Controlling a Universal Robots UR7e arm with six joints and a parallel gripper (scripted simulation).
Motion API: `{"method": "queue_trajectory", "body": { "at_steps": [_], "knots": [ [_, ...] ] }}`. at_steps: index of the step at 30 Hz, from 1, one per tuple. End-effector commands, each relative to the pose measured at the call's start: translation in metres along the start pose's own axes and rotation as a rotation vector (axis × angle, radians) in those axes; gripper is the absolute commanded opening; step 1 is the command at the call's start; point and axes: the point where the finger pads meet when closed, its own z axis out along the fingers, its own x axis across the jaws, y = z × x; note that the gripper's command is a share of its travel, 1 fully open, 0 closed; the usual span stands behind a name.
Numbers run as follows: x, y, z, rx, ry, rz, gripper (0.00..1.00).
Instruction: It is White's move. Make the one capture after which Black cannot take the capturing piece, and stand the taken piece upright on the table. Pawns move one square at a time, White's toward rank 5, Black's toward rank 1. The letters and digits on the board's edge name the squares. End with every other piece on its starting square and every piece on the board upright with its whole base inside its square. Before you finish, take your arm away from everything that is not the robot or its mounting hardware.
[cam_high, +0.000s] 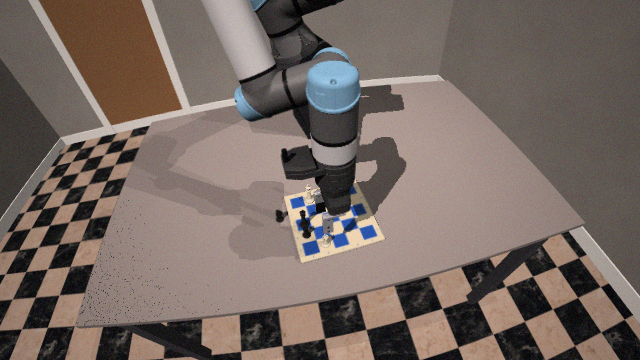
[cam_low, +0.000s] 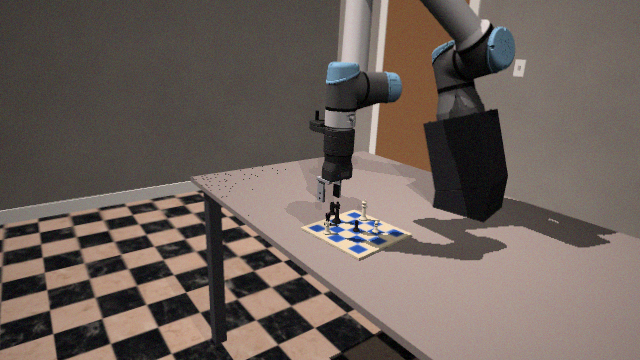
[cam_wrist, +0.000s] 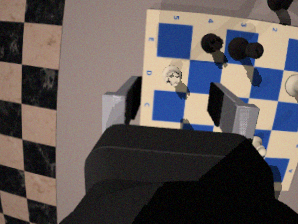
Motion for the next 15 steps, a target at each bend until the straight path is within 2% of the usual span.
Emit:
{"method": "queue_trajectory", "body": {
  "at_steps": [1,8,15],
  "knots": [
    [-0.001,0.0,-0.001,0.0,-0.002,0.0,1.0],
    [-0.001,0.0,-0.007,0.0,-0.002,0.0,1.0],
    [0.0,0.0,-0.033,0.0,-0.002,0.0,1.0]
  ]
}}
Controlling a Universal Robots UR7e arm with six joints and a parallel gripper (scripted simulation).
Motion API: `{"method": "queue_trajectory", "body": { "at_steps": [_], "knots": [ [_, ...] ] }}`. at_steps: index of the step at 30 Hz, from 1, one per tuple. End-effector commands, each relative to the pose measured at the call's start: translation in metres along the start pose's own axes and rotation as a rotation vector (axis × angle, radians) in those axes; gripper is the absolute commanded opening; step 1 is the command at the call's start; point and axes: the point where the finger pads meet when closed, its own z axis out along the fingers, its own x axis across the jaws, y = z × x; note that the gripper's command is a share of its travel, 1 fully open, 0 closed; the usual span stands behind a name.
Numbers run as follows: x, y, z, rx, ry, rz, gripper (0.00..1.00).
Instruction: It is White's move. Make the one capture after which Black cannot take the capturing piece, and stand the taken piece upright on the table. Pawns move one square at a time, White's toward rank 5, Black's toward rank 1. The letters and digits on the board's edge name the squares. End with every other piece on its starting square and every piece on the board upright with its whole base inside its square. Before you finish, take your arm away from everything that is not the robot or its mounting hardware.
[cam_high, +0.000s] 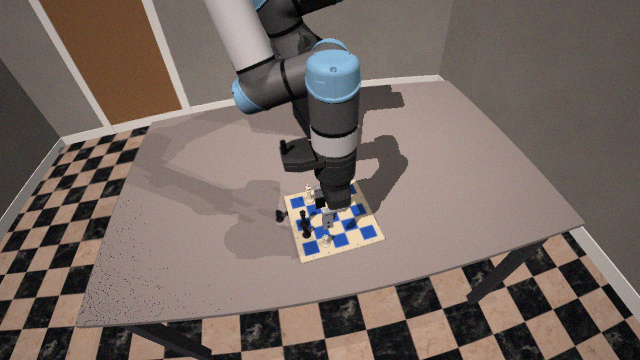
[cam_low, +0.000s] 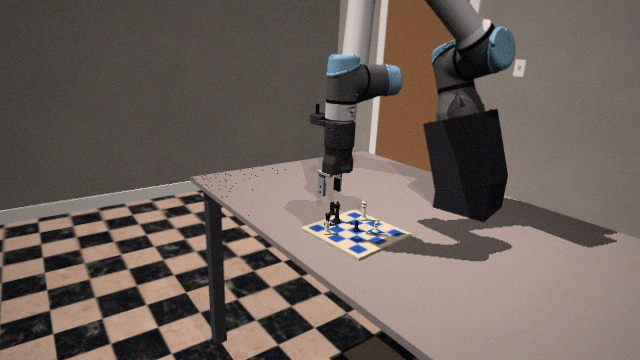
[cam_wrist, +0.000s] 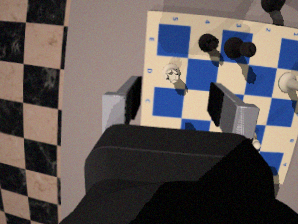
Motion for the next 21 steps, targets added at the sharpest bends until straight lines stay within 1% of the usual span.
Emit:
{"method": "queue_trajectory", "body": {
  "at_steps": [1,3,5,9,12,15,21],
  "knots": [
    [-0.001,0.0,-0.021,0.001,-0.003,0.0,1.0],
    [-0.001,0.0,-0.03,0.001,-0.003,0.0,1.0],
    [-0.001,0.0,-0.03,0.001,-0.003,0.0,1.0],
    [-0.001,0.0,-0.047,0.001,-0.003,0.0,1.0],
    [-0.001,0.0,-0.055,0.001,-0.003,0.0,1.0],
    [-0.001,0.0,-0.059,0.001,-0.003,0.0,1.0],
    [-0.001,0.0,-0.06,0.001,-0.003,0.0,1.0]
  ]
}}
